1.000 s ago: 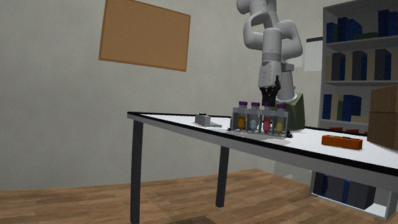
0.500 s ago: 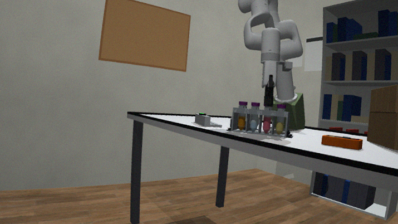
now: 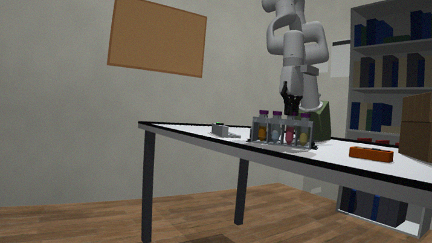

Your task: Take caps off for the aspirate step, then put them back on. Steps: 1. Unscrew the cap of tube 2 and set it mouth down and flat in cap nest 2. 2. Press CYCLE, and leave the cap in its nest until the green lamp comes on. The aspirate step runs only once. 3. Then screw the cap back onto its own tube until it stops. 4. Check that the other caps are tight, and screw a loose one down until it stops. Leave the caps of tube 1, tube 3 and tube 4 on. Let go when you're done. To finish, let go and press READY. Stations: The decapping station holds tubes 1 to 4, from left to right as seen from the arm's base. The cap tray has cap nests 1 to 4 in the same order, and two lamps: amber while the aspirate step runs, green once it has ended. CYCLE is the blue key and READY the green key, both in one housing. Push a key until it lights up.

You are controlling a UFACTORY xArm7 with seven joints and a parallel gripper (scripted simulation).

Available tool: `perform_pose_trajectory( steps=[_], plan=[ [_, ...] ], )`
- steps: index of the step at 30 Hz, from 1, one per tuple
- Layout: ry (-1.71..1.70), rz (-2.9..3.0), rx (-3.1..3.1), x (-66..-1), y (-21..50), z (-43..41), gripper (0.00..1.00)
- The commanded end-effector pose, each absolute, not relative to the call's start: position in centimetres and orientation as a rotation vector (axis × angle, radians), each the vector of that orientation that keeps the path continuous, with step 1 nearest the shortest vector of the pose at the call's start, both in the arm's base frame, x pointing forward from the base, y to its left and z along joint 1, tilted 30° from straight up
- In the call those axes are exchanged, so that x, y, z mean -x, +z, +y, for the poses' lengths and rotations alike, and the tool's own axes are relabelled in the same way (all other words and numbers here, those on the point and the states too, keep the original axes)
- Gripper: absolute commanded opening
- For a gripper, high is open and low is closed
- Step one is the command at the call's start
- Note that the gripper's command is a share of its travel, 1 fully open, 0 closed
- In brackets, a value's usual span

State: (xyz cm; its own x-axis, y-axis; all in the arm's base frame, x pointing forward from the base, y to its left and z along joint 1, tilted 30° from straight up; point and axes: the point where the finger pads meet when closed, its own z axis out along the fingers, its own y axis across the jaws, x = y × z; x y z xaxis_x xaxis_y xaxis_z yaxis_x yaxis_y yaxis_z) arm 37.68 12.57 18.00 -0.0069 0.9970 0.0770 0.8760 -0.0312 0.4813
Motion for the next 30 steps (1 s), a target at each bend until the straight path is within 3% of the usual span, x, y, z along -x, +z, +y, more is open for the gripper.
perform_pose_trajectory(
  steps=[1,12,13,23,30],
  plan=[
    [0.638,1.719,-2.201,-37.75,18.11,12.63,0.00],
    [0.688,1.487,-2.411,-37.76,18.10,12.63,0.00],
    [0.688,1.487,-2.411,-37.76,18.10,12.63,0.46],
    [0.688,1.487,-2.411,-37.76,18.10,12.63,0.46],
    [0.593,1.889,-2.015,-37.74,18.12,12.63,0.46]
  ],
)
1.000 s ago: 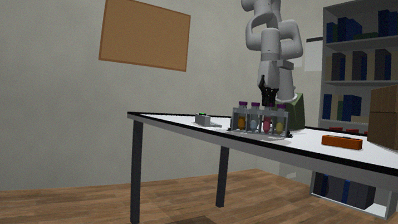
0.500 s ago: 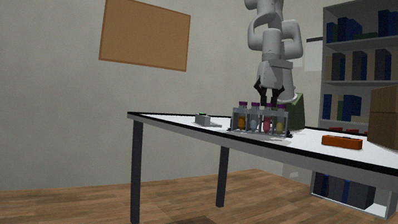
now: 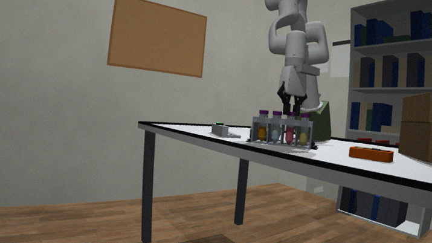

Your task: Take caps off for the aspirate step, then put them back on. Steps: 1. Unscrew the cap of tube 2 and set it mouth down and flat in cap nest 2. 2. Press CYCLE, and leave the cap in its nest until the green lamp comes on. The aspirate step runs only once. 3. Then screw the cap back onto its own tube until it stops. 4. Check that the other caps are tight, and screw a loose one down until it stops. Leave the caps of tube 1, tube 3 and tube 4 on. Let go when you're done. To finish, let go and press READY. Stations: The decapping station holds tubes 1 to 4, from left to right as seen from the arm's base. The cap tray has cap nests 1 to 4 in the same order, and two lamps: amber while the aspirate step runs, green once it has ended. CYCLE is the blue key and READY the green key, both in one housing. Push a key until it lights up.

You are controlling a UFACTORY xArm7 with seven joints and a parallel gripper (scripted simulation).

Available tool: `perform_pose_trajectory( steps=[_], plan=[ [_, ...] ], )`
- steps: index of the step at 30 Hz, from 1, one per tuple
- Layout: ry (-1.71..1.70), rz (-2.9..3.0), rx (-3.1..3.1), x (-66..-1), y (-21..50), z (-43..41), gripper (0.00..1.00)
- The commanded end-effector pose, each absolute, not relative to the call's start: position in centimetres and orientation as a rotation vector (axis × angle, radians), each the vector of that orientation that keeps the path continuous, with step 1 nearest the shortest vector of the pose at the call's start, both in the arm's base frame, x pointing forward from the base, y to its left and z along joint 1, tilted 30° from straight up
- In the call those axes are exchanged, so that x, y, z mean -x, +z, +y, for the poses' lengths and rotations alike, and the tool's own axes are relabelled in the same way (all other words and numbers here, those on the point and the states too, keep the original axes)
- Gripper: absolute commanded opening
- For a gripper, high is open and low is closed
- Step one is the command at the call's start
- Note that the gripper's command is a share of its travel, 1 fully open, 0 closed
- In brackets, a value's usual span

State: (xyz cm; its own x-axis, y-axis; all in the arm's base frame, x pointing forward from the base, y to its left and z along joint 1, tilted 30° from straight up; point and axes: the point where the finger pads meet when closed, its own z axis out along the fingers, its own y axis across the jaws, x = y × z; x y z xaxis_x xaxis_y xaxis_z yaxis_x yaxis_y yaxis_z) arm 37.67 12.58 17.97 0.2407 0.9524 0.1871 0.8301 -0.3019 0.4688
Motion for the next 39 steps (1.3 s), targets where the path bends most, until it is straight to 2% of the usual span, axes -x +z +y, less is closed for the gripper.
perform_pose_trajectory(
  steps=[1,21,30,31,39],
  plan=[
    [0.580,1.934,-1.961,-37.74,18.12,12.63,0.46],
    [0.246,2.552,-0.654,-37.73,18.11,12.63,0.46],
    [0.234,2.564,-0.608,-37.73,18.13,12.63,0.46],
    [0.234,2.564,-0.608,-37.73,18.12,12.63,0.00],
    [0.234,2.563,-0.608,-37.73,18.12,12.63,0.00]
  ],
)
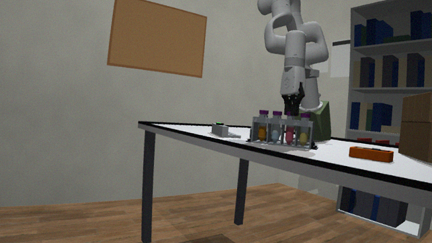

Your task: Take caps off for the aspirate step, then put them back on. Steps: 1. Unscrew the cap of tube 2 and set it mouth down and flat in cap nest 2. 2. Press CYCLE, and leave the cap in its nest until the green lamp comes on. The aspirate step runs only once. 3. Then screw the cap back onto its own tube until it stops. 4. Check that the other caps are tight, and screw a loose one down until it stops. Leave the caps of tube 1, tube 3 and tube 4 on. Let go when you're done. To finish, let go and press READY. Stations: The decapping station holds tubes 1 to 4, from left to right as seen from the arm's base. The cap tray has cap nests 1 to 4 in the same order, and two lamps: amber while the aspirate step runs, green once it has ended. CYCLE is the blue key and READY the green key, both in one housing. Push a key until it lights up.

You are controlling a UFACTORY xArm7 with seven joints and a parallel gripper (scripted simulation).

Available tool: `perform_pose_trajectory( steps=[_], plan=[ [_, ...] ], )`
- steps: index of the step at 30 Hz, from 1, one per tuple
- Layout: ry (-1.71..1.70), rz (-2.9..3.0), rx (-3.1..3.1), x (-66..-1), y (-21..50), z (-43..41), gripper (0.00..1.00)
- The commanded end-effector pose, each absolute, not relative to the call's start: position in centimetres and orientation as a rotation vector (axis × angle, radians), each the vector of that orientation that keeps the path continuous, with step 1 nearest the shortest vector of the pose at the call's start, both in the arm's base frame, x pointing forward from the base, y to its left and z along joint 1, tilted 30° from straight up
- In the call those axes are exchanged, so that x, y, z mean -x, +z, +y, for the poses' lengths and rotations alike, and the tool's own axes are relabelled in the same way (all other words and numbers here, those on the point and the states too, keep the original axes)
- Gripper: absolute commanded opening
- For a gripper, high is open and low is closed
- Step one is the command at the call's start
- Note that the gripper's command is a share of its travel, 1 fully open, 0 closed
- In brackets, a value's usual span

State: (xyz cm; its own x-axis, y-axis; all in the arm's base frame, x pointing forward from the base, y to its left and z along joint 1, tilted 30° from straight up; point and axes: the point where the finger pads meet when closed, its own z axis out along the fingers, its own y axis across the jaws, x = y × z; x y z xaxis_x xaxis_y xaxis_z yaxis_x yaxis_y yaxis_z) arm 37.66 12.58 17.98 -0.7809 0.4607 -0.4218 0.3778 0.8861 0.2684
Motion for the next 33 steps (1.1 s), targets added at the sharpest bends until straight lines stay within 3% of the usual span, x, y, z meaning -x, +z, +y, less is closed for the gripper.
perform_pose_trajectory(
  steps=[1,8,33],
  plan=[
    [0.234,2.563,-0.608,-37.73,18.12,12.63,0.00],
    [0.268,2.537,-0.737,-37.74,18.13,12.62,0.00],
    [0.613,1.816,-2.099,-37.79,18.05,12.63,0.00]
  ],
)
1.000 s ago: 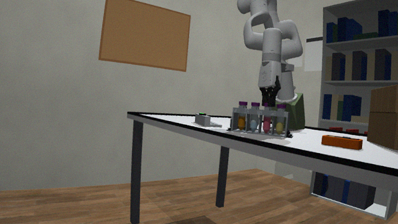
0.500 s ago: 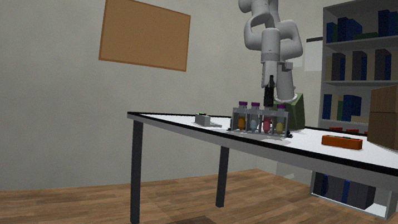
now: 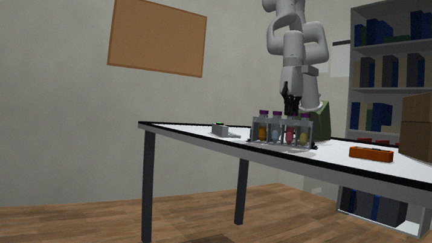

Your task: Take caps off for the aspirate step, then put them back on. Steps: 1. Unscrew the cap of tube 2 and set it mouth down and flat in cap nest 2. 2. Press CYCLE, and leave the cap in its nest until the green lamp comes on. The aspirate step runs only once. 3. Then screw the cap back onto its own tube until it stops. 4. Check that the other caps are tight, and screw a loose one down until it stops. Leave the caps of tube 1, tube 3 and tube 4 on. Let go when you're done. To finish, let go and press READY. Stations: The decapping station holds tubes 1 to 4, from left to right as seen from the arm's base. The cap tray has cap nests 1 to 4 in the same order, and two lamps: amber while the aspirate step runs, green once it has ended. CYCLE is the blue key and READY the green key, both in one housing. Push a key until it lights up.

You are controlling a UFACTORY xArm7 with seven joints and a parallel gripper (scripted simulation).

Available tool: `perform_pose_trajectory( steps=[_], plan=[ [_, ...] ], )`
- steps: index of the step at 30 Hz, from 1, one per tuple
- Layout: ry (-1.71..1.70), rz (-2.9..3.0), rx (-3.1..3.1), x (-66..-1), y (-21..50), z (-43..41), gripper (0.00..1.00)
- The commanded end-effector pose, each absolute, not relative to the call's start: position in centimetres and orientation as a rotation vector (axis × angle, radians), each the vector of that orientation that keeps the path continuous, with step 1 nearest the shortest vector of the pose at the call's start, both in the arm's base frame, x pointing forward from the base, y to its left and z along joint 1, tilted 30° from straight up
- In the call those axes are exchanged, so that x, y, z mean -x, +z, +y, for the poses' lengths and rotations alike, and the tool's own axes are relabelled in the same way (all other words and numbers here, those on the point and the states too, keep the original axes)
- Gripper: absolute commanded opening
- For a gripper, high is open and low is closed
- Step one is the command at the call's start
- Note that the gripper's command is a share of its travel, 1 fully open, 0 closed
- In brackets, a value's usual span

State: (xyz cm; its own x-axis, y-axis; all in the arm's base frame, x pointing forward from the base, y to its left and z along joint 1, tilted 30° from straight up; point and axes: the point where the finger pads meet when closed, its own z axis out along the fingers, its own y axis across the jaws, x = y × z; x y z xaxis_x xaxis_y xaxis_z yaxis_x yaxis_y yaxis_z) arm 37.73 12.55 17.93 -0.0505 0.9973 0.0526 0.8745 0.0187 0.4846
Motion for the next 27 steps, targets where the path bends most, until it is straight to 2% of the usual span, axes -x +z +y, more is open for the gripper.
perform_pose_trajectory(
  steps=[1,6,12,13,23,27],
  plan=[
    [0.626,1.768,-2.150,-37.79,18.05,12.63,0.00],
    [0.683,1.510,-2.392,-37.80,18.03,12.63,0.00],
    [0.688,1.487,-2.411,-37.81,18.03,12.64,0.00],
    [0.688,1.487,-2.411,-37.81,18.03,12.63,0.46],
    [0.688,1.487,-2.411,-37.81,18.02,12.63,0.46],
    [0.651,1.665,-2.254,-37.78,18.07,12.63,0.46]
  ],
)
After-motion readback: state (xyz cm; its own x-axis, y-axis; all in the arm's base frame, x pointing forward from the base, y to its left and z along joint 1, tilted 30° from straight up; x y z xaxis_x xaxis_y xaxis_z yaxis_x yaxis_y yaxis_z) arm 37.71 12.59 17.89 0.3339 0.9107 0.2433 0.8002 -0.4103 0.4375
